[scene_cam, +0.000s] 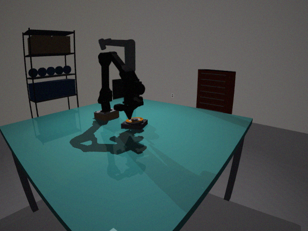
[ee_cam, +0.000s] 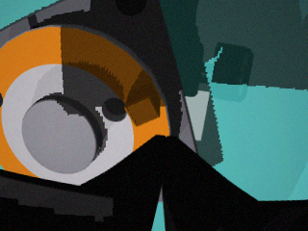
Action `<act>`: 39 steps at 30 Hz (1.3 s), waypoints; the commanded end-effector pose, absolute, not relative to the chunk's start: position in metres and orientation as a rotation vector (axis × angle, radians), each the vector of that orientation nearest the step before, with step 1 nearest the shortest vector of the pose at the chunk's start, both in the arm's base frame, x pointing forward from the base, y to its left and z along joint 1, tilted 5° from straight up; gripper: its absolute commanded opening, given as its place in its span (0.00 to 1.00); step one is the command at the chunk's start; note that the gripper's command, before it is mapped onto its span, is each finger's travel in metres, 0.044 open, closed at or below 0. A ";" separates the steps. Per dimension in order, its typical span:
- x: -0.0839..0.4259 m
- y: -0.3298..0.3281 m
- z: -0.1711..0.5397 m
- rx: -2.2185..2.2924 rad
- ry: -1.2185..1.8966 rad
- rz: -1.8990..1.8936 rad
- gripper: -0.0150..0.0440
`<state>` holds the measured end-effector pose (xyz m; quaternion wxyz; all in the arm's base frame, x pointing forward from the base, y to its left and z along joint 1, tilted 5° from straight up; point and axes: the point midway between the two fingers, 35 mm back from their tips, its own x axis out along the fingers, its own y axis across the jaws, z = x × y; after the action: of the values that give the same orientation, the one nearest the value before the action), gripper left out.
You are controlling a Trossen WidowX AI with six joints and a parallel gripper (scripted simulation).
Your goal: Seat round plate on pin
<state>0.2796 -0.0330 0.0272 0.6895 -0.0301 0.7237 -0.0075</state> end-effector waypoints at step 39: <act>0.314 -0.009 0.017 -0.068 1.612 -0.019 0.25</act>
<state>0.3095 -0.0154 0.0155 0.6899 -0.0322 0.7231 -0.0117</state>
